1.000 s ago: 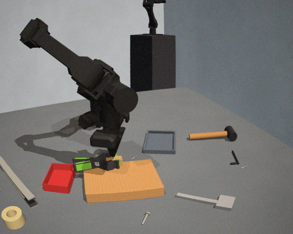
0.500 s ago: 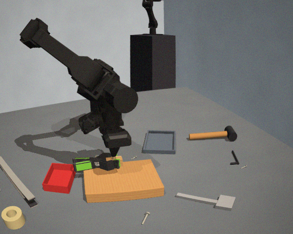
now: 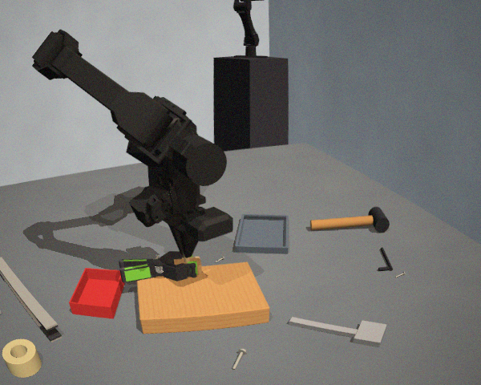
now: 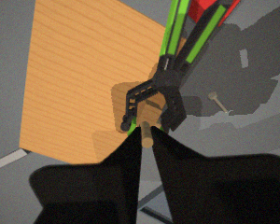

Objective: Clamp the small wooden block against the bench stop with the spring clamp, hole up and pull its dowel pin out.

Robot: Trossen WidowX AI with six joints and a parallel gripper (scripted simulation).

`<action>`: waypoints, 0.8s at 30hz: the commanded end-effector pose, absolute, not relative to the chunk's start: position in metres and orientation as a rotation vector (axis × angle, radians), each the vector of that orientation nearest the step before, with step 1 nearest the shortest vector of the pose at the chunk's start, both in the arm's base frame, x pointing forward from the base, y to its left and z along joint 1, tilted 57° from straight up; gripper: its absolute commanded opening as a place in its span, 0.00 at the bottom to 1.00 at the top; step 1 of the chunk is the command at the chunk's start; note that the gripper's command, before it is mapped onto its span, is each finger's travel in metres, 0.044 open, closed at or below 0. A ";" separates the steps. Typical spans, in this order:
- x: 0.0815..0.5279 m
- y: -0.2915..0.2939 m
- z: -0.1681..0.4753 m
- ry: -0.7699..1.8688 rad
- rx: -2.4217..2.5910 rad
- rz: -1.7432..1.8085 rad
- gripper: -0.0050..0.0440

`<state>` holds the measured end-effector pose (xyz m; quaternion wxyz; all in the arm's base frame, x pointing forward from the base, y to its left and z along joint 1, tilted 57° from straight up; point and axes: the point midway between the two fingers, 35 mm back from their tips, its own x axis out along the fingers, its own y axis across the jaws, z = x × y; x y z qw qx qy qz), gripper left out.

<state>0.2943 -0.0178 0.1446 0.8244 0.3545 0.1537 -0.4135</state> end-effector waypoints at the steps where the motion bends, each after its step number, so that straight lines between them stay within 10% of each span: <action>1: 0.293 -0.017 0.145 0.356 0.686 -0.862 0.10; 24: 0.293 -0.016 0.146 0.388 0.614 -0.844 0.10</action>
